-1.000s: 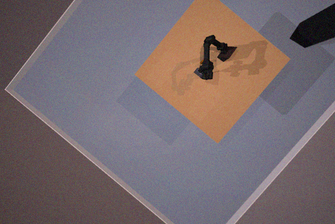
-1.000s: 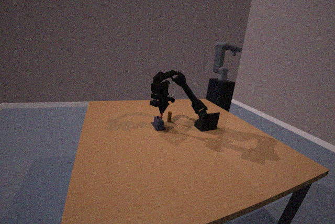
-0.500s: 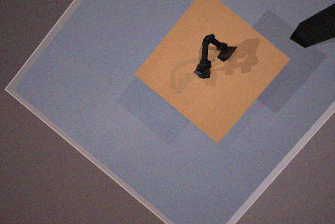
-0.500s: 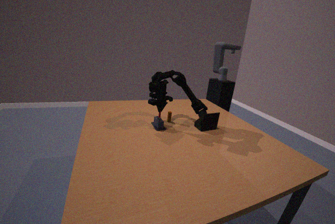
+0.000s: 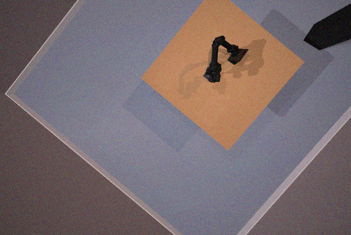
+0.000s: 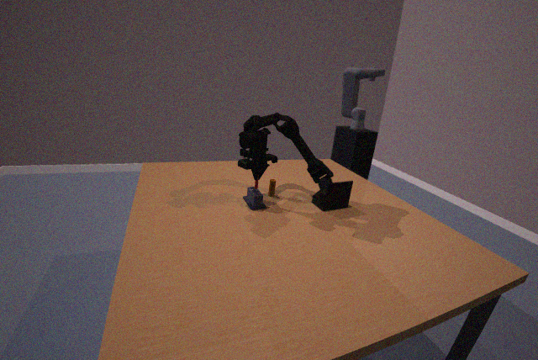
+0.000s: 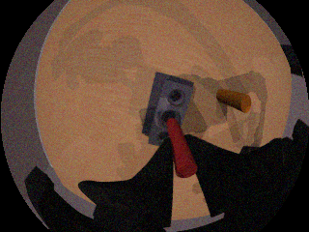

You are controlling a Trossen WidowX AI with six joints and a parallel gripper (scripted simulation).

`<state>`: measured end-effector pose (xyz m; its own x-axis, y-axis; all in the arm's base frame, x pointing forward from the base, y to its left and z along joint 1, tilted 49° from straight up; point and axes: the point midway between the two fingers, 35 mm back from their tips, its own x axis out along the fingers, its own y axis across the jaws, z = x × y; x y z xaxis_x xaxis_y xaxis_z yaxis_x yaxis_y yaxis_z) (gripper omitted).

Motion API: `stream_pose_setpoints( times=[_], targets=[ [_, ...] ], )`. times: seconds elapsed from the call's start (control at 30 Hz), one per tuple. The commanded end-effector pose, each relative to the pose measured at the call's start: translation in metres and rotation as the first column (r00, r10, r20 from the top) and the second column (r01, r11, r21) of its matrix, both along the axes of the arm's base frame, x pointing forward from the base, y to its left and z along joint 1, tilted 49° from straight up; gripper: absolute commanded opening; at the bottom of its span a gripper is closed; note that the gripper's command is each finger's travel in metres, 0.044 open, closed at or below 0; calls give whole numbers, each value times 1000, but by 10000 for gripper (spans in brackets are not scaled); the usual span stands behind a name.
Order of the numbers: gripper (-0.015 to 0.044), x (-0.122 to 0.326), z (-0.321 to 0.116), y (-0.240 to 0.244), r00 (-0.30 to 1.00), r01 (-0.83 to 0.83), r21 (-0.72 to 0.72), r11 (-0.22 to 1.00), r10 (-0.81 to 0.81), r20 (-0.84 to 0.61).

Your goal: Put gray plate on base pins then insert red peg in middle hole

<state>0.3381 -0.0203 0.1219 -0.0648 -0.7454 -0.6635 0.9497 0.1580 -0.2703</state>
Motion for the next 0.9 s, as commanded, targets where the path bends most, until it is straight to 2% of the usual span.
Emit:
stream_pose_setpoints(
  times=[0.0, 0.87],
  targets=[
    [0, 0, 0, 0, 1000, 0, 0, 1000, 0, 0],
    [0, 0, -8, -12, 1000, 2, 0, 1000, -2, -1]
  ],
)
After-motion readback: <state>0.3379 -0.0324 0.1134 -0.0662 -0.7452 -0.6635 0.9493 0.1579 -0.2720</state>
